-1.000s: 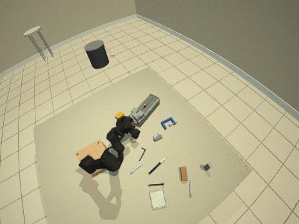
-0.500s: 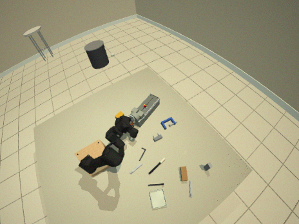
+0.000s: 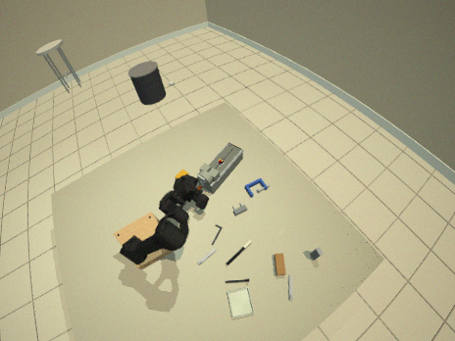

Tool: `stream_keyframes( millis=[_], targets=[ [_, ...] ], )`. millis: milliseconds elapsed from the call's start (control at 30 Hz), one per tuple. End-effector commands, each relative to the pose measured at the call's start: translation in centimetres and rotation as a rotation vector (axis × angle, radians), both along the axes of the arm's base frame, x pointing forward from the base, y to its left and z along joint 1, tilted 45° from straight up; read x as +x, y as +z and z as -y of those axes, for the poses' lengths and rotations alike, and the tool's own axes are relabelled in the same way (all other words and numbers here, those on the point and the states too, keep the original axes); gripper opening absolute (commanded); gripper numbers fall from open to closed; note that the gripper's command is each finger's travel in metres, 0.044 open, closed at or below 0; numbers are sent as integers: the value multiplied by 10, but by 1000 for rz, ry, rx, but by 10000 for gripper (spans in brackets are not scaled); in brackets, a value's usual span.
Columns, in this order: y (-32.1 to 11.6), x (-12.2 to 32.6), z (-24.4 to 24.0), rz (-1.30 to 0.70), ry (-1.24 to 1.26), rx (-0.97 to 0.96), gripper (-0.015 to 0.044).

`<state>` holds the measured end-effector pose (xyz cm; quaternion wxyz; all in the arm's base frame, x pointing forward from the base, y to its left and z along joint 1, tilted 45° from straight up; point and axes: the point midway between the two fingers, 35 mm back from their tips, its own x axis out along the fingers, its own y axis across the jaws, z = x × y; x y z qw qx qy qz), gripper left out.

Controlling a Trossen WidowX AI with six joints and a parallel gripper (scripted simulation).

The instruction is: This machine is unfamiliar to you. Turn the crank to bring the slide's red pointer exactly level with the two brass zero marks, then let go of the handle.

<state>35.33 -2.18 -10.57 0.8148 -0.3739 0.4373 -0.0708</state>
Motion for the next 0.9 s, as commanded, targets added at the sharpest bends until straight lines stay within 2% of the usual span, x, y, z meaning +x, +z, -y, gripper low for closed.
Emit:
stream_keyframes(
  millis=[0, 867],
  targets=[
    [-6, -2, -7, -14, 17, 11, 0],
    [-7, -4, -20, -13, 17, 12, 0]
  ],
)
